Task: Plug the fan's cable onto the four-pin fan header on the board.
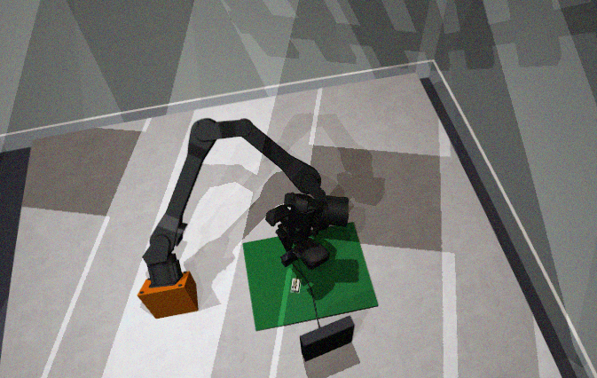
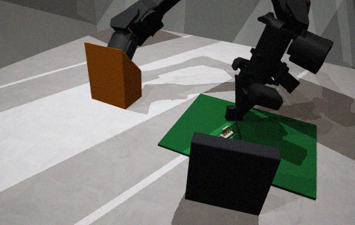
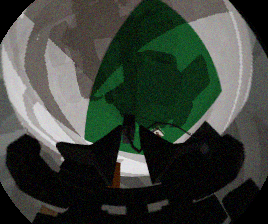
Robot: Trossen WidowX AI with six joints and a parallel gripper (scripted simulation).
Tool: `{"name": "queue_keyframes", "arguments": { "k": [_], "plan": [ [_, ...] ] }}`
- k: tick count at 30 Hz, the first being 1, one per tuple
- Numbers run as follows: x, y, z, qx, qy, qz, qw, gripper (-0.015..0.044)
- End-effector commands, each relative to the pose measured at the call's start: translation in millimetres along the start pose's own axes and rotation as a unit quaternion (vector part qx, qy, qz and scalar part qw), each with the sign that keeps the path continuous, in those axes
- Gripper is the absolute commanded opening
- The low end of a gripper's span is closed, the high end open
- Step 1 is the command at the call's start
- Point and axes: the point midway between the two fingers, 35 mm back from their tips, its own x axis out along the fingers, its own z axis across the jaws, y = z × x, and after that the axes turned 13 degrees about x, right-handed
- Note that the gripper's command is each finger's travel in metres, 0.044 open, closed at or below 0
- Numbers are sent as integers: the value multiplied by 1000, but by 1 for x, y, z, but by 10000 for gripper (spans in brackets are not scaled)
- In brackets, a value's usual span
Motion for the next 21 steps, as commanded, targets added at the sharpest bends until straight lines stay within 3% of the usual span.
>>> {"name": "queue_keyframes", "arguments": {
  "k": [1,9,11,21],
  "plan": [
    [0,0,0,0,0,0,1000,105],
    [0,0,0,0,0,0,1000,51],
    [-2,0,0,0,0,0,1000,0],
    [-33,5,-4,1,2,0,1000,0]
  ]
}}
